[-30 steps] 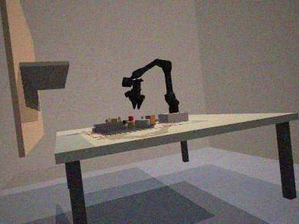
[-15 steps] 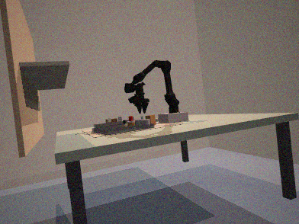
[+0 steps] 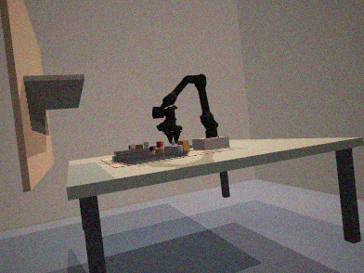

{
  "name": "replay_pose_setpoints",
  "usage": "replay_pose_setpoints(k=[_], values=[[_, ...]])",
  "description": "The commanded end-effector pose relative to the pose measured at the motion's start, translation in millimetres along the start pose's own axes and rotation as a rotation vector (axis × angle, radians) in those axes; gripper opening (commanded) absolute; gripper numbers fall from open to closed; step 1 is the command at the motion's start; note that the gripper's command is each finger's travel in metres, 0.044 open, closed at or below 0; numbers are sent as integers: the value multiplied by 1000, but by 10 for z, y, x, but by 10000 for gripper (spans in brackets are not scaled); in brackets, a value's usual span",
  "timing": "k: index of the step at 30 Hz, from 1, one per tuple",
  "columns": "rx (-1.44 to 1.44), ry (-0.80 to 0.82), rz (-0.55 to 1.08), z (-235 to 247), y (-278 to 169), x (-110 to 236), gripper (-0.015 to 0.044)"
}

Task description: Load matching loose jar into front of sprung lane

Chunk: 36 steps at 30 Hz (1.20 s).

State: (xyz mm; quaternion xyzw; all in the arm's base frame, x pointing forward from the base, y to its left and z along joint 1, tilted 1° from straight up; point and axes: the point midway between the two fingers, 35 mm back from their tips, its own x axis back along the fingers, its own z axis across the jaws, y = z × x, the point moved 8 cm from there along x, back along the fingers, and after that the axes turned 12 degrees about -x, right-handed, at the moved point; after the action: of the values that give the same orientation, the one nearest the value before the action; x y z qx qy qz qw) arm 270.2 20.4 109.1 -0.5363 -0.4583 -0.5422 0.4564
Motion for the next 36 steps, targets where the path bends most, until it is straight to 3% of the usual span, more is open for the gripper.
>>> replay_pose_setpoints(k=[1,16,25,31,36], values=[[-1,3,3,2,-1,-64,440],[-1,3,3,1,-7,-285,440],[-1,3,3,1,-7,-285,204],[-1,3,3,1,-7,-285,164],[-1,3,3,11,26,-148,32]])
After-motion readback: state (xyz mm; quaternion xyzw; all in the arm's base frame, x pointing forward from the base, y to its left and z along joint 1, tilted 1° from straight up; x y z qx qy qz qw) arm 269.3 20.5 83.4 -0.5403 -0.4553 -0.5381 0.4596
